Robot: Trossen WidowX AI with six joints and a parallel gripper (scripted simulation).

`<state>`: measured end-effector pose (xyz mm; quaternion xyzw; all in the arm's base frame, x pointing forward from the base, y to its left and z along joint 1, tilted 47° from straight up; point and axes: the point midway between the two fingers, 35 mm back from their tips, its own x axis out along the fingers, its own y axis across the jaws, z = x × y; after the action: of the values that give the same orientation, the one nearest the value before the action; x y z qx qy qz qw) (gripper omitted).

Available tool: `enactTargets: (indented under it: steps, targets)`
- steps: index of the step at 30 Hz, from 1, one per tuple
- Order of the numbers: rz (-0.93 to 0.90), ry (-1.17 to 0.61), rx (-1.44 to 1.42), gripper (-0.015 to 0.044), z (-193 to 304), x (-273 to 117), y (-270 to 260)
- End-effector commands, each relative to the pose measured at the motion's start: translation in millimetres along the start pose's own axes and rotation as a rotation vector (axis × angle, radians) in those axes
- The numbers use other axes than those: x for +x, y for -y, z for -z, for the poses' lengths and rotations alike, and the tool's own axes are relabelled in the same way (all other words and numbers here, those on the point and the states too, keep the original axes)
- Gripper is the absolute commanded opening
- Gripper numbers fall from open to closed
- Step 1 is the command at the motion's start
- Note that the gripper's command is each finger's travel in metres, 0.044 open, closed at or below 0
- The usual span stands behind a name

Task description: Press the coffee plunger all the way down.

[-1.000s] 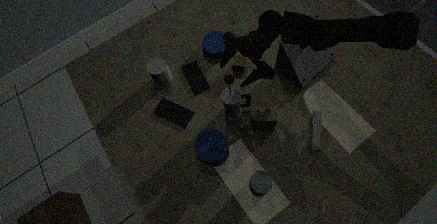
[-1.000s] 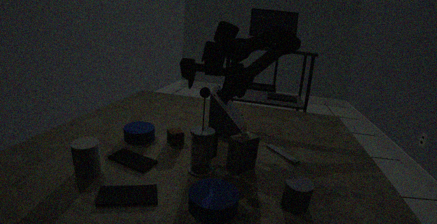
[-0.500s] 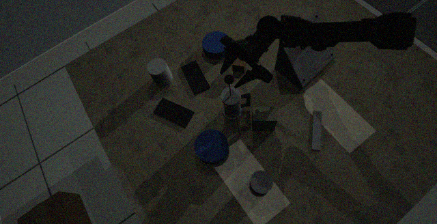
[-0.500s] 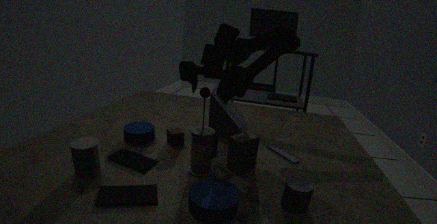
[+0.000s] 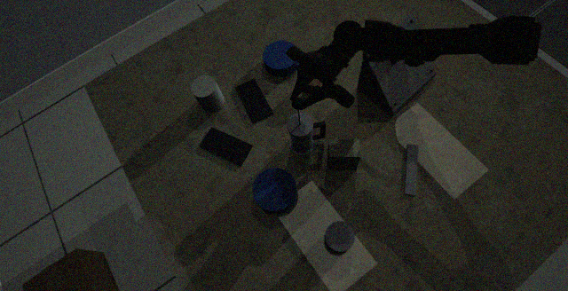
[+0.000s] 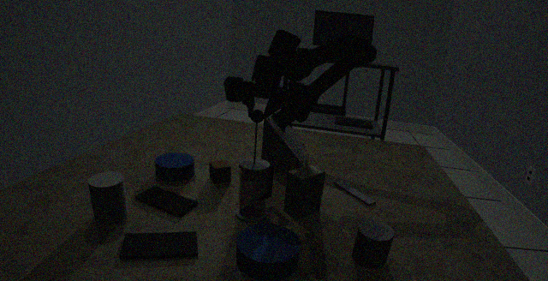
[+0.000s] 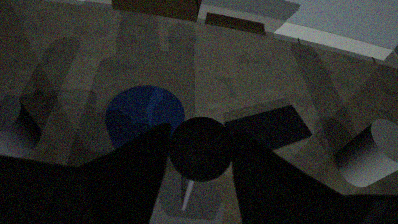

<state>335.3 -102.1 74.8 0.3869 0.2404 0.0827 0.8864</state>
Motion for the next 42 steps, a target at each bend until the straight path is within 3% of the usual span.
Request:
enactTargets:
  steps: [1, 42]
  targets:
    - [0.001, 0.003, 0.002, 0.0118, -0.7, 0.3, 0.2]
    - [0.004, 0.000, 0.002, 0.0118, 49.1, 42.5, 4.5]
